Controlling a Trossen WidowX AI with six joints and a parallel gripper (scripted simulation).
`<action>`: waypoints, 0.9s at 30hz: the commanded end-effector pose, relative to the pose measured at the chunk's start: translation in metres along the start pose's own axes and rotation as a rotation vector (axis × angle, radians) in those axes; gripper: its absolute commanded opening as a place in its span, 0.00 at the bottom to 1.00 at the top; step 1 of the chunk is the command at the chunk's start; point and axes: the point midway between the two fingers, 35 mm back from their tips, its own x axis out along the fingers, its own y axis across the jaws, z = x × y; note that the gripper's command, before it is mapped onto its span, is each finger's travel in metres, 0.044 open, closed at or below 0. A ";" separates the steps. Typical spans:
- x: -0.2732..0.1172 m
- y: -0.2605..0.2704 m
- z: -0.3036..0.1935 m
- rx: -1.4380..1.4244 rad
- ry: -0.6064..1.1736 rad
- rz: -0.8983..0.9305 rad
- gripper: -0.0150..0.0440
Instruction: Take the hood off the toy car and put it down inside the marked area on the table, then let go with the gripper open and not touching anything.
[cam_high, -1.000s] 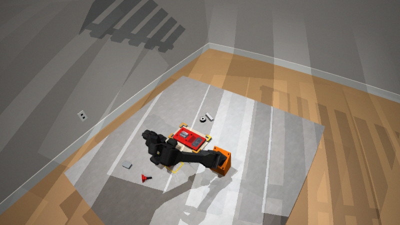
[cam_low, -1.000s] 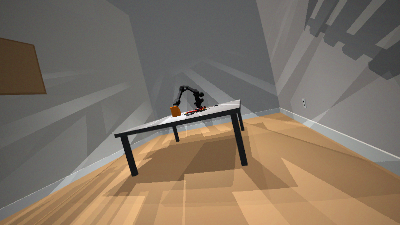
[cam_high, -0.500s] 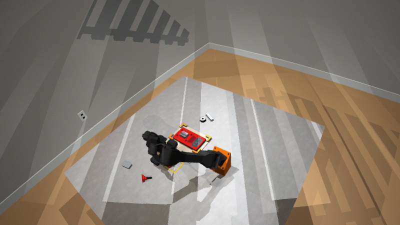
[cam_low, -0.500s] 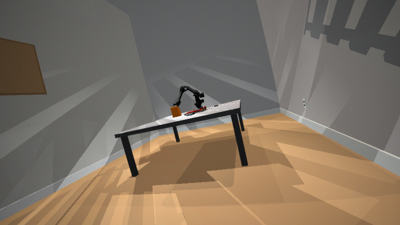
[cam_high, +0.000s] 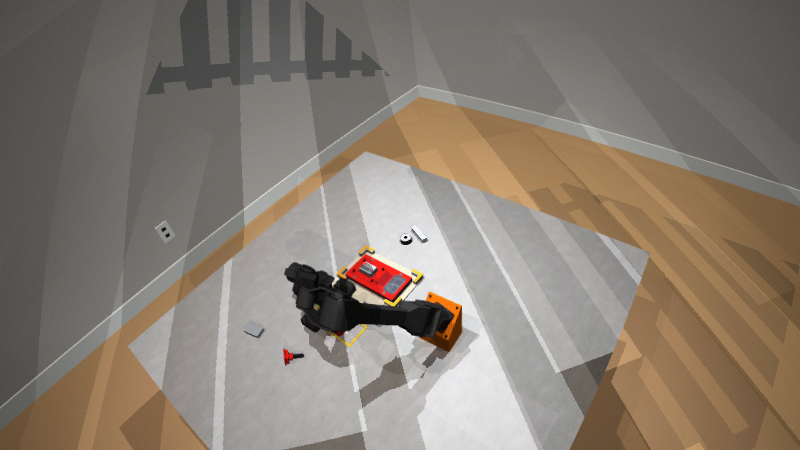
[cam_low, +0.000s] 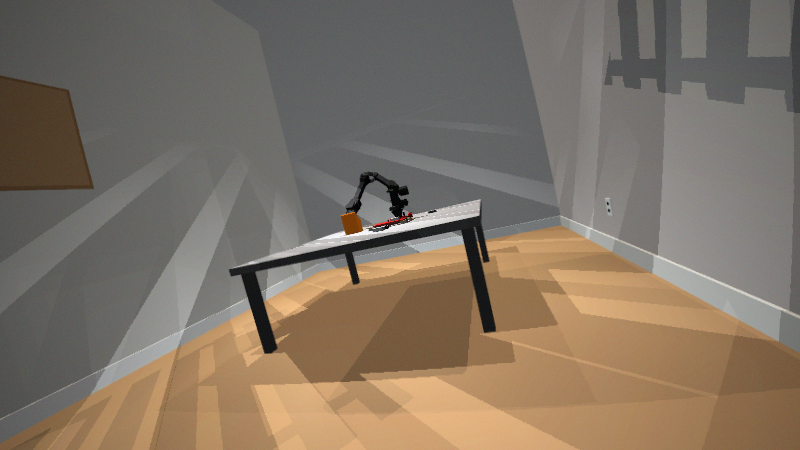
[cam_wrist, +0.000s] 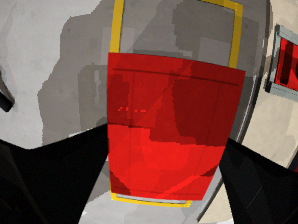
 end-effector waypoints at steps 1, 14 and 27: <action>0.000 0.000 0.000 -0.001 0.000 0.000 0.74; -0.053 -0.001 0.002 0.000 -0.003 0.001 1.00; -0.072 -0.001 0.000 0.000 -0.004 0.004 1.00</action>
